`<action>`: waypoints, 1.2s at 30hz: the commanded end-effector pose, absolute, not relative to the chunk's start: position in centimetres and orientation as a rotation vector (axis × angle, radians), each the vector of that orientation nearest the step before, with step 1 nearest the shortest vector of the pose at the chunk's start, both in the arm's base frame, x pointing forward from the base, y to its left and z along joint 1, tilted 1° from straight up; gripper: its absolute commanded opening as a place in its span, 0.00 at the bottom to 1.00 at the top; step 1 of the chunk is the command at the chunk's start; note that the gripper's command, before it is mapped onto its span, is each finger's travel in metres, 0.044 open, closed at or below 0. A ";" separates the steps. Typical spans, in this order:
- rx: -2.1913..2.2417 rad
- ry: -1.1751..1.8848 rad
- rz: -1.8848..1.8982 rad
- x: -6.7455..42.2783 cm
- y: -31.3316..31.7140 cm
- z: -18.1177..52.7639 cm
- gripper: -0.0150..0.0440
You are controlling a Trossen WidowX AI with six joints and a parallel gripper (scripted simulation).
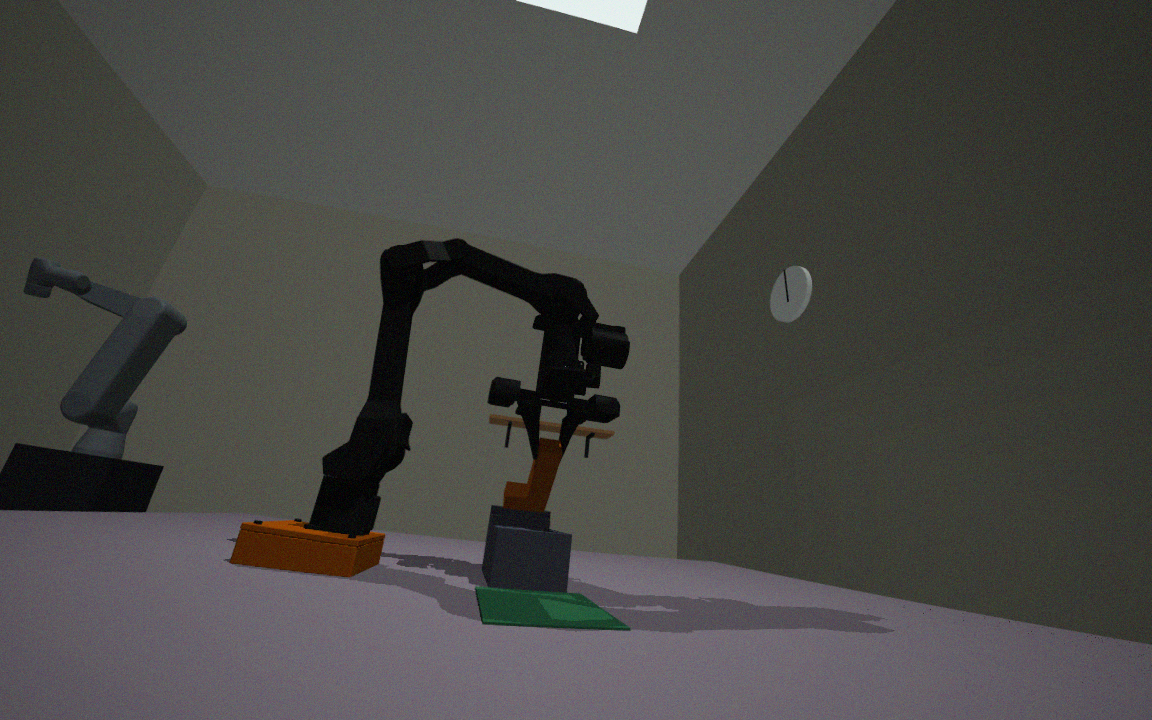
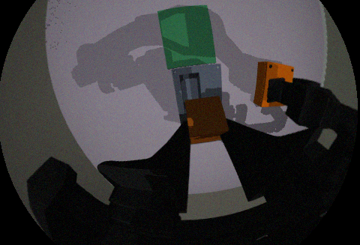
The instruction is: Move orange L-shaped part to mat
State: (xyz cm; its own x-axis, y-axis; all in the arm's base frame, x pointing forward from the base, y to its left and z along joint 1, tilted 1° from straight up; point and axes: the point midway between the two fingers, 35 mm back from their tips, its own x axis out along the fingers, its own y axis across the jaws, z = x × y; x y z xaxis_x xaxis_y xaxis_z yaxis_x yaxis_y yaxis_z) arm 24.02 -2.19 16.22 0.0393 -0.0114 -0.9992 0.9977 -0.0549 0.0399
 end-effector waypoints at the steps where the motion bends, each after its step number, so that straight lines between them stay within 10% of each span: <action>1: 1.263 1.145 -1.220 23.9 -3.2 16.3 0.25; 36: 1.253 1.138 -1.226 21.9 -17.0 16.2 0.25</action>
